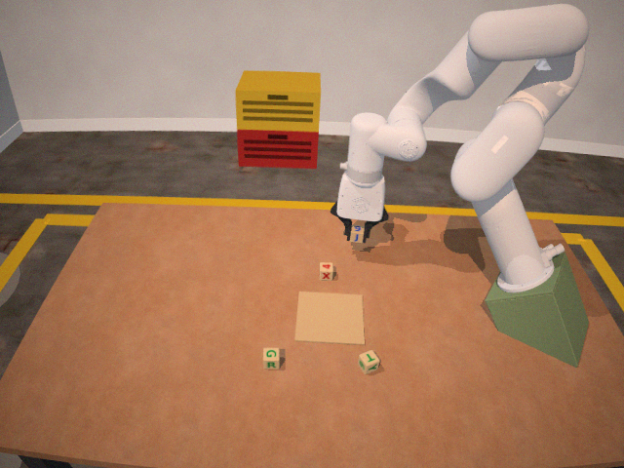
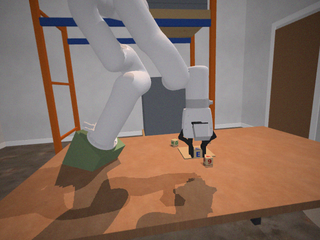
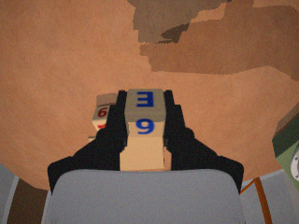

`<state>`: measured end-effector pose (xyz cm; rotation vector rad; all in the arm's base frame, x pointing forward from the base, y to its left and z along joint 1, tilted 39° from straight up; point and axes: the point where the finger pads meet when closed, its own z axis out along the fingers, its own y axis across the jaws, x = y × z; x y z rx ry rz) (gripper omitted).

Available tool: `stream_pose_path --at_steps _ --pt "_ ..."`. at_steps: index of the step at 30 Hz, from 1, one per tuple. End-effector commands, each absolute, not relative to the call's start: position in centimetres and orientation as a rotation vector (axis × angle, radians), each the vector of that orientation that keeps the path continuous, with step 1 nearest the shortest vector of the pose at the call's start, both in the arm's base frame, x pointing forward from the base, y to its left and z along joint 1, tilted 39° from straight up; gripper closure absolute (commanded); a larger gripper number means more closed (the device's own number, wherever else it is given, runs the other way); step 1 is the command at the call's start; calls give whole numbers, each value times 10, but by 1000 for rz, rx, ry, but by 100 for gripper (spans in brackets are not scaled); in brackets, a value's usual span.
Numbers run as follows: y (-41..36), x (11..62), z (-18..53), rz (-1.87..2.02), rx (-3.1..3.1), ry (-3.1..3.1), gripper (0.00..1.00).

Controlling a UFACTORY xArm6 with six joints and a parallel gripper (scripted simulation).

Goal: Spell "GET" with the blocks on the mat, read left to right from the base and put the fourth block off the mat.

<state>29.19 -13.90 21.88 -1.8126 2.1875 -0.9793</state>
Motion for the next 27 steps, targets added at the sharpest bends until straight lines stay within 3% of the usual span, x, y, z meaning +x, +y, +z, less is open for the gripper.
stream_pose_path --at_steps 1,18,27 --pt "-140 293 218 -987 -1946 2095 73" --pt "-140 294 216 -1024 -2082 2017 73" --pt "-140 292 214 -1228 -2065 2094 73"
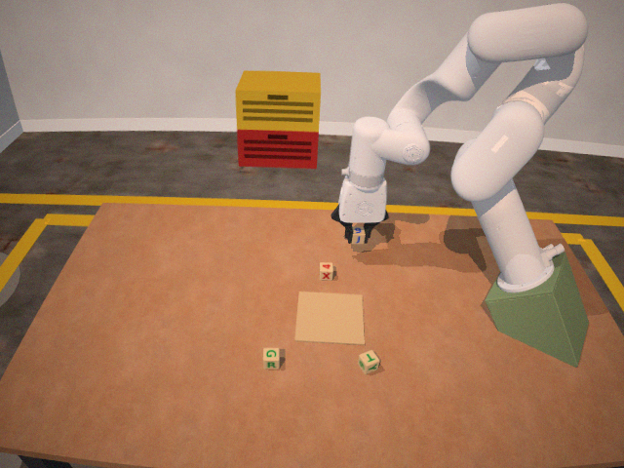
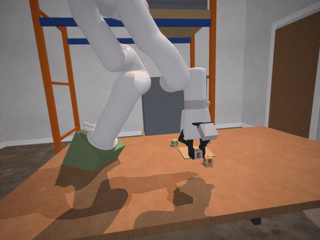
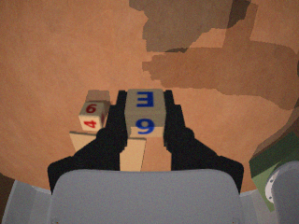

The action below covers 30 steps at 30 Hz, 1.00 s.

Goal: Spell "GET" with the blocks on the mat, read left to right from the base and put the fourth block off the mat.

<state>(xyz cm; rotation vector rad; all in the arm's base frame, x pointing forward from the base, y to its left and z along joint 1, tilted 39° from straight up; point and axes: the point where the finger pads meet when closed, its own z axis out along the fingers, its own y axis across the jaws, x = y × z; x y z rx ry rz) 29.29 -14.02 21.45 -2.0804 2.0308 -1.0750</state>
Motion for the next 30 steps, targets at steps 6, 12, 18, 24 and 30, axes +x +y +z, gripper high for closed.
stream_pose_path --at_steps 6,12,18,24,30 --pt "-140 292 213 -1309 -2053 2119 73" --pt "-140 292 212 -1412 -2034 2152 73" --pt "-140 293 212 -1512 -2012 2177 73" --pt "-140 294 213 -1585 -1991 2189 73" --pt "-141 293 212 -1721 -1957 2223 73"
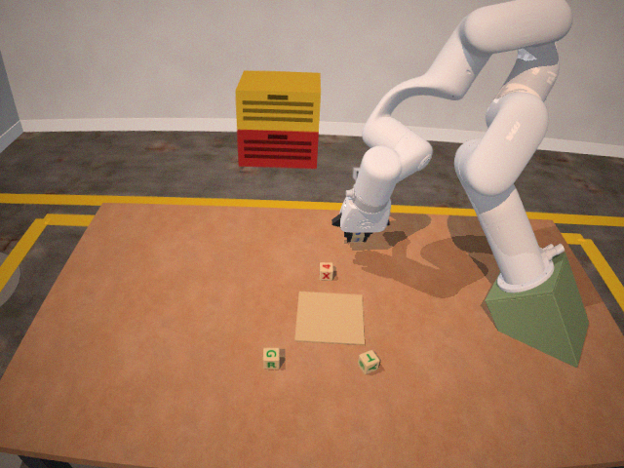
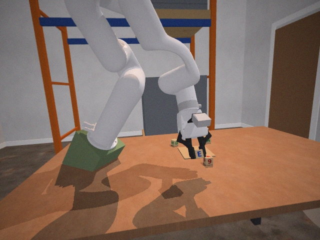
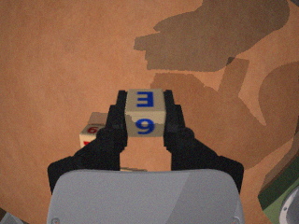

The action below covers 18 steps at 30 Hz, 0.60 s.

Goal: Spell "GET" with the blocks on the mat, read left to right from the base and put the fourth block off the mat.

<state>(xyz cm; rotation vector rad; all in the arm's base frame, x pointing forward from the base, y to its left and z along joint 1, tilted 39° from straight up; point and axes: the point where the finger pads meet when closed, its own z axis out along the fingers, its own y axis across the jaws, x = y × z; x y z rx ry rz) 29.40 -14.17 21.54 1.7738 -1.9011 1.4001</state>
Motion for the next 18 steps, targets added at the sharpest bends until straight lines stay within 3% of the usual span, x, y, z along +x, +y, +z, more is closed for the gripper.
stream_pose_path --at_steps 1,18 --pt "-141 293 213 1446 1619 -1847 73" --pt "-140 294 212 1568 1366 -1711 73"
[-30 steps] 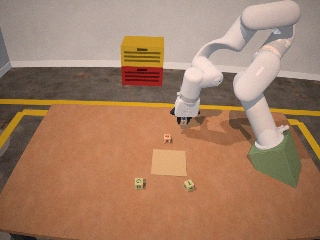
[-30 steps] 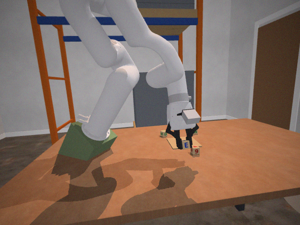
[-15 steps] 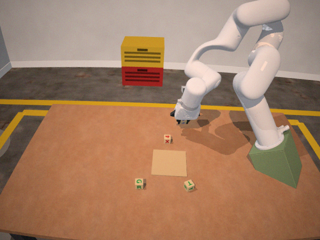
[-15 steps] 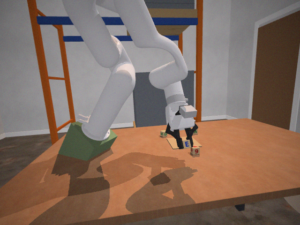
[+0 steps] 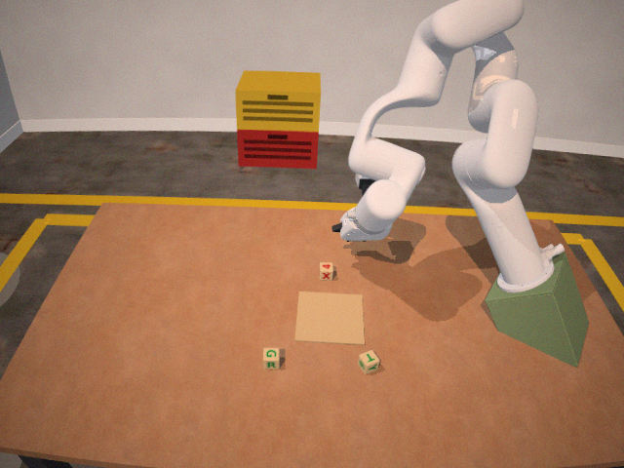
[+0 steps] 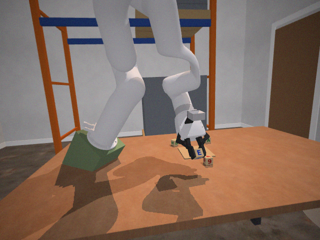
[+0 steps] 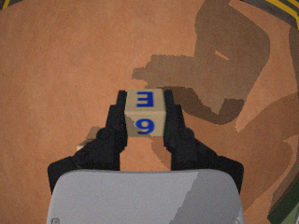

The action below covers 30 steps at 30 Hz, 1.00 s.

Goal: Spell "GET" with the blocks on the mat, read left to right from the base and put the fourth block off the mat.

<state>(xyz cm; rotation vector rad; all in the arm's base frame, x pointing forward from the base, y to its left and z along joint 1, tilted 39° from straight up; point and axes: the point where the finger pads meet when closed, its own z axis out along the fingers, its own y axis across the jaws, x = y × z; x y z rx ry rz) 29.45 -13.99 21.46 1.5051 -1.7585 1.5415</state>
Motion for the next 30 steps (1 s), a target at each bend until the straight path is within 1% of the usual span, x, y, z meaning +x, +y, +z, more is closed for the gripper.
stream_pose_path --at_steps 1,14,30 --pt "-140 295 212 1576 1350 -1701 73" --pt "-139 295 211 1645 1180 -1597 73" --pt "-142 300 205 1651 1167 -1588 73"
